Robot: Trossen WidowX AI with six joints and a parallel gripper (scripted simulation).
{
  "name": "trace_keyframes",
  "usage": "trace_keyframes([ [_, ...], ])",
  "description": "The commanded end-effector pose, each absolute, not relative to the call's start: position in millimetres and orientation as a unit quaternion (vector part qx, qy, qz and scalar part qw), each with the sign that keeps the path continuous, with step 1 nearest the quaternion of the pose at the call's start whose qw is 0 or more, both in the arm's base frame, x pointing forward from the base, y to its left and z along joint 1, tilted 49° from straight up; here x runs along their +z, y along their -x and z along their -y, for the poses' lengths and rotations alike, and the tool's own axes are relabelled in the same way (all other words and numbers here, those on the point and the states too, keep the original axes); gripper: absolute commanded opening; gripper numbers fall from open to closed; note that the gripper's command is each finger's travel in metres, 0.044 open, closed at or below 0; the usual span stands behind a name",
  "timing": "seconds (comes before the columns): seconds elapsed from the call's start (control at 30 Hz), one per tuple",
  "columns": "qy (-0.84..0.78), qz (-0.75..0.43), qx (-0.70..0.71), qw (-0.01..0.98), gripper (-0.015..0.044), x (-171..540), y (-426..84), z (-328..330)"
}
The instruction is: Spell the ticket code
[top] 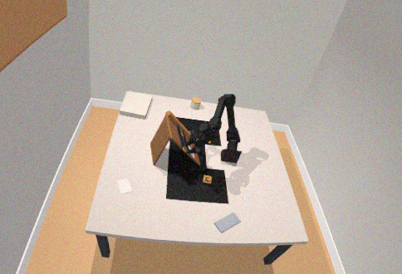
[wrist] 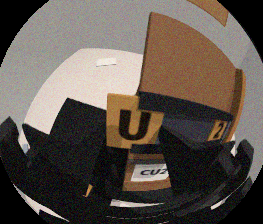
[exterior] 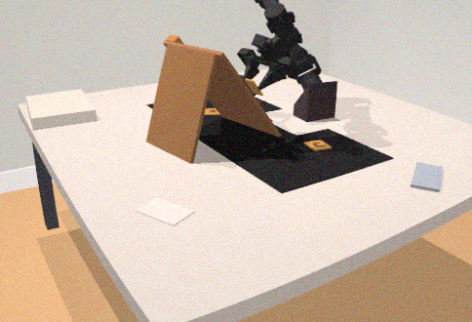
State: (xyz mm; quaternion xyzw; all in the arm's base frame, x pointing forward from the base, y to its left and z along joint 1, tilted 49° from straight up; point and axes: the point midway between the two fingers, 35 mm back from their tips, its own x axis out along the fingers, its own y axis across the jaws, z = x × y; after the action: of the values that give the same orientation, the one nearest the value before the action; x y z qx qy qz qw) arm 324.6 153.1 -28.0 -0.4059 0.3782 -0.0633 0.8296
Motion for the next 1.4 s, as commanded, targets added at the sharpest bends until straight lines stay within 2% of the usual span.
trace_keyframes([
  [0.0, 0.404, -0.377, -0.061, 0.832, 0.0, -24, -326, -153],
  [1.37, 0.404, -0.377, -0.061, 0.831, 0.0, -13, -329, -139],
])
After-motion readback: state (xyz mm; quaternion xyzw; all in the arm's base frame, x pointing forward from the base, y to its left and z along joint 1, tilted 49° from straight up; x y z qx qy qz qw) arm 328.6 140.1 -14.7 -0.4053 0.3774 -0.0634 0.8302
